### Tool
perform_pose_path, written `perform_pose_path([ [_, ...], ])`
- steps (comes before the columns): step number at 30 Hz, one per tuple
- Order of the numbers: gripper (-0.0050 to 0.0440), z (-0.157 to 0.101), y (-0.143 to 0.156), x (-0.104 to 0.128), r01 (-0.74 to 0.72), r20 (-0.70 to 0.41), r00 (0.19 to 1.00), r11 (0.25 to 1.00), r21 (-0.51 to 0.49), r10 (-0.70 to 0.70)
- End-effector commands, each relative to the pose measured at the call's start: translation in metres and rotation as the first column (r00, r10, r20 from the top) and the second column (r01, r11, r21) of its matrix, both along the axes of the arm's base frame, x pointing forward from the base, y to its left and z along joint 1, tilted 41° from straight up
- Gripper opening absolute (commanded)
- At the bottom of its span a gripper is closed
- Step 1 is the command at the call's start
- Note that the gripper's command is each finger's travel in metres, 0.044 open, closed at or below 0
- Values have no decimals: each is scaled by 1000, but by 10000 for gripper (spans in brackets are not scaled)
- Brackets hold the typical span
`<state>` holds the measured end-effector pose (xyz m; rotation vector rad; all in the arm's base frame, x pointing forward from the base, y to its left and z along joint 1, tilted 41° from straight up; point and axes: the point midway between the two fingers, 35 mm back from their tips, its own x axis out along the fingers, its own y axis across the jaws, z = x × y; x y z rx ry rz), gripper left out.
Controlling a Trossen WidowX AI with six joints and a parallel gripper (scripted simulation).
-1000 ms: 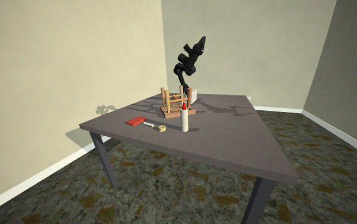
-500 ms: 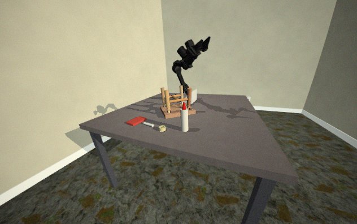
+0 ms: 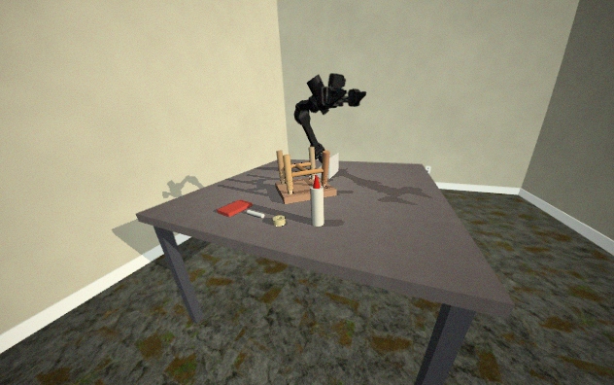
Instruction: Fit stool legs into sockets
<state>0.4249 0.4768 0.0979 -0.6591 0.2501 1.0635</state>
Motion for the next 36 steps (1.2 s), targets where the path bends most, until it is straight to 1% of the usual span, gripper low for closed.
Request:
perform_pose_path([
  [1,440,4,-5,-2,-4,35,999,998,-63,7],
  [2,440,3,-11,-2,-7,69,997,991,-132,17],
  [3,440,-7,-20,-7,-16,57,998,976,-215,29],
  [5,440,-8,-29,-9,-24,91,994,952,-306,54],
  [7,440,-15,-41,-13,-40,88,993,916,-399,81],
  [9,440,-12,-48,-13,-44,128,985,880,-473,118],
  [10,440,-19,-57,-19,-63,104,985,845,-531,138],
  [11,440,-20,-59,-20,-66,100,985,839,-540,141],
  [12,440,-20,-67,-22,-77,106,979,795,-602,175],
  [13,440,-20,-69,-23,-80,107,977,782,-618,184],
  [14,440,-22,-78,-27,-97,94,972,735,-671,214],
  [15,440,-22,-80,-28,-101,90,971,720,-686,223],
  [16,440,-22,-88,-31,-115,81,964,670,-733,255],
  [18,440,-22,-88,-31,-115,81,964,670,-733,255],
  [19,440,-22,-92,-32,-120,77,961,649,-751,267],
  [20,440,-26,-107,-41,-158,27,951,561,-813,307],
  [21,440,-26,-108,-42,-161,22,951,554,-817,310],
  [22,440,-22,-116,-43,-170,13,936,485,-858,352],
  [23,440,-21,-120,-44,-174,8,928,449,-876,373],
  [25,440,-20,-133,-51,-203,-43,912,358,-911,409],
  [27,440,-17,-145,-56,-221,-85,888,258,-940,453],
  [30,440,-12,-162,-65,-257,-169,850,112,-960,498],
  [33,440,-7,-180,-74,-292,-266,806,-35,-956,528],
  [35,440,-7,-180,-74,-292,-266,806,-35,-956,528],
  [36,440,-4,-188,-79,-310,-316,783,-104,-945,536],
])
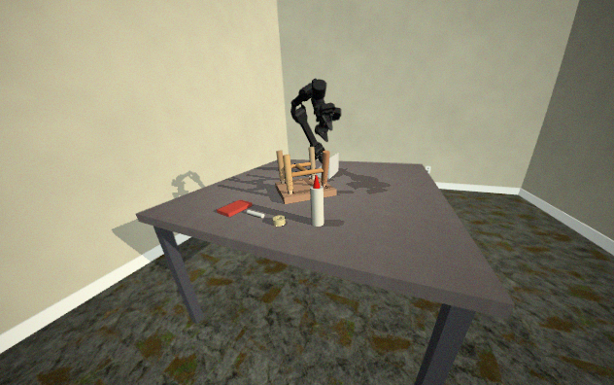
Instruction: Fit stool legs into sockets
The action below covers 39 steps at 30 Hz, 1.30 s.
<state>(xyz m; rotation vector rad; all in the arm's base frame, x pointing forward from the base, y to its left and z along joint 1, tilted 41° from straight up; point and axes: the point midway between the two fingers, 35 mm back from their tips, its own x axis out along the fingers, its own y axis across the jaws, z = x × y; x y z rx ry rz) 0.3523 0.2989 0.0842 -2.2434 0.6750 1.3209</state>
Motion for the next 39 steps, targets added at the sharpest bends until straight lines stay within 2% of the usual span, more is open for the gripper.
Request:
perform_pose_path([
  [1,440,12,-18,-11,-80,-41,996,989,-128,75],
  [10,440,13,-19,-12,-87,-46,996,986,-140,82],
  [22,440,0,-30,-10,-85,-49,996,986,-144,79],
  [39,440,-19,-43,-5,-50,-92,995,978,-202,31],
])
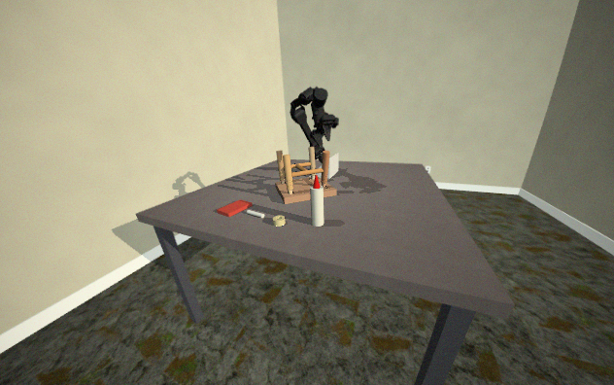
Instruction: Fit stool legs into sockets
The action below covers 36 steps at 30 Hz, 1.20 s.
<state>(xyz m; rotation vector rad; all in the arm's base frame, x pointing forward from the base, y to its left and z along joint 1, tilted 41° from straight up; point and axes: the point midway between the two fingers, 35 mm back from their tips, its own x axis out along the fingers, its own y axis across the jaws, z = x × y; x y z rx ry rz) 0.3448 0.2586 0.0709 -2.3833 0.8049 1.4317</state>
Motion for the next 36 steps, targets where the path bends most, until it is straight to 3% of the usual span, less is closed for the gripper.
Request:
perform_pose_path([
  [1,440,-7,-4,2,15,-10,1000,1000,-21,-16],
  [36,440,-43,-31,8,88,-81,992,986,-145,-100],
])
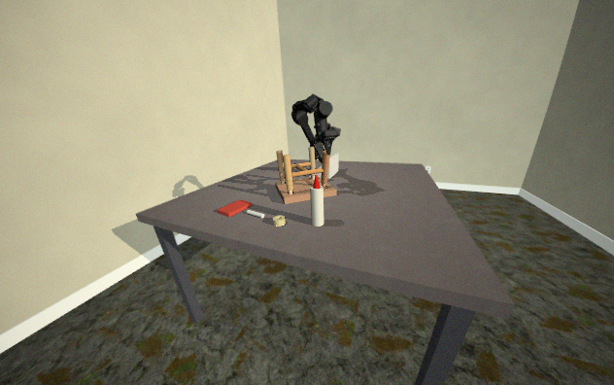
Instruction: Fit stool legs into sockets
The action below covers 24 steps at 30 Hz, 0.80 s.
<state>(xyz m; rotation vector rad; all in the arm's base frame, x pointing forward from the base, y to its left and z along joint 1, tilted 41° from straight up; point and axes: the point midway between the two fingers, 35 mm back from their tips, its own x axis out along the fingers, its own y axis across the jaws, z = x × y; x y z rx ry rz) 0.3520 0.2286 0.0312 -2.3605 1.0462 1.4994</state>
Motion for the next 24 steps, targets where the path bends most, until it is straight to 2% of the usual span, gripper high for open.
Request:
perform_pose_path([
  [1,440,-2,-1,0,5,-1,1000,1000,-8,-5],
  [6,440,5,-6,-7,5,-1,1000,1000,-8,-5],
  [24,440,7,-9,-11,5,-1,1000,1000,-8,-5],
])
